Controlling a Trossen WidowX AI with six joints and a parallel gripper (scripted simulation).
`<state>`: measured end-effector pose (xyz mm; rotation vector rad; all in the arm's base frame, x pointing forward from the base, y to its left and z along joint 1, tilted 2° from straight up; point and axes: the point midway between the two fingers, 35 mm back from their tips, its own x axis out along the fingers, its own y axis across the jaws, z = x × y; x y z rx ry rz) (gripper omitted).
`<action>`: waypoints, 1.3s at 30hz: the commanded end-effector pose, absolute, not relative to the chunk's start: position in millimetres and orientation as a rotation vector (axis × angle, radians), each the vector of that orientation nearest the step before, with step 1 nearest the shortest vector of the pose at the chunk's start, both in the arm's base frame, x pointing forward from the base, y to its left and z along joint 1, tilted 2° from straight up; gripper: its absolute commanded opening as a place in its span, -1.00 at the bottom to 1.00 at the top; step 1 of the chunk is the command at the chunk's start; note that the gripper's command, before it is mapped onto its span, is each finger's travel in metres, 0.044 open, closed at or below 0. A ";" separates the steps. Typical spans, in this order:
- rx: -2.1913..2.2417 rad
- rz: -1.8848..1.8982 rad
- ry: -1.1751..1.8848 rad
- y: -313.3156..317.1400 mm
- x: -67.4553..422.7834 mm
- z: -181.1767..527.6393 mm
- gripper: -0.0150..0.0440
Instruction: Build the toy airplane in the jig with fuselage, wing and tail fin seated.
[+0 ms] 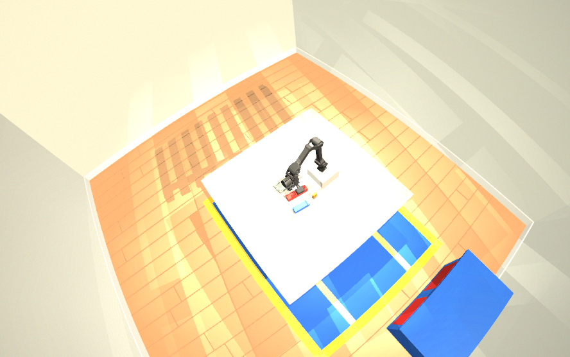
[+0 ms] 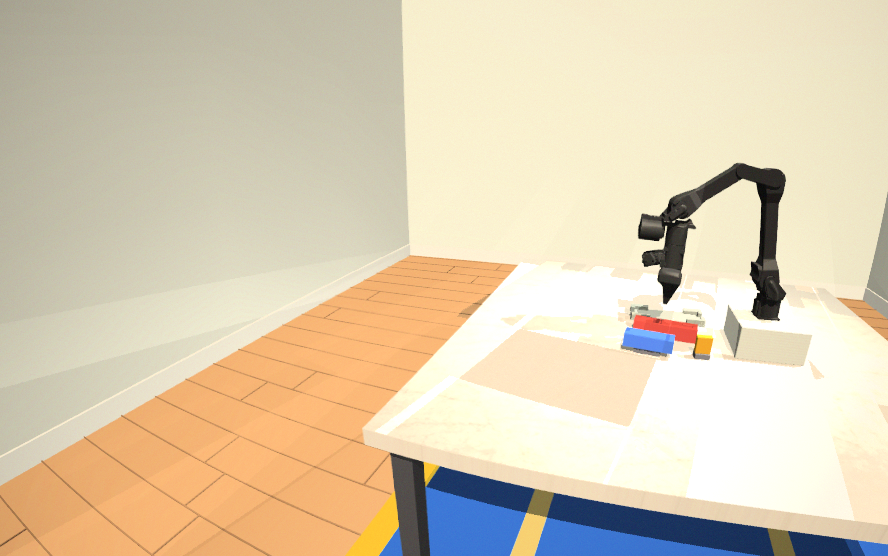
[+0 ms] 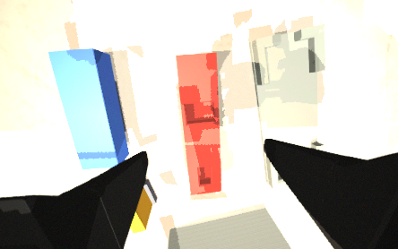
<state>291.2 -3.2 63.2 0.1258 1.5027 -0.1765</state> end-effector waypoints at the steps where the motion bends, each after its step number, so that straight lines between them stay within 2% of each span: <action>1: 0.124 -0.173 1.541 -5.1 283.4 25.2 1.00; 39: 0.124 -0.174 1.541 -7.1 284.7 -33.0 1.00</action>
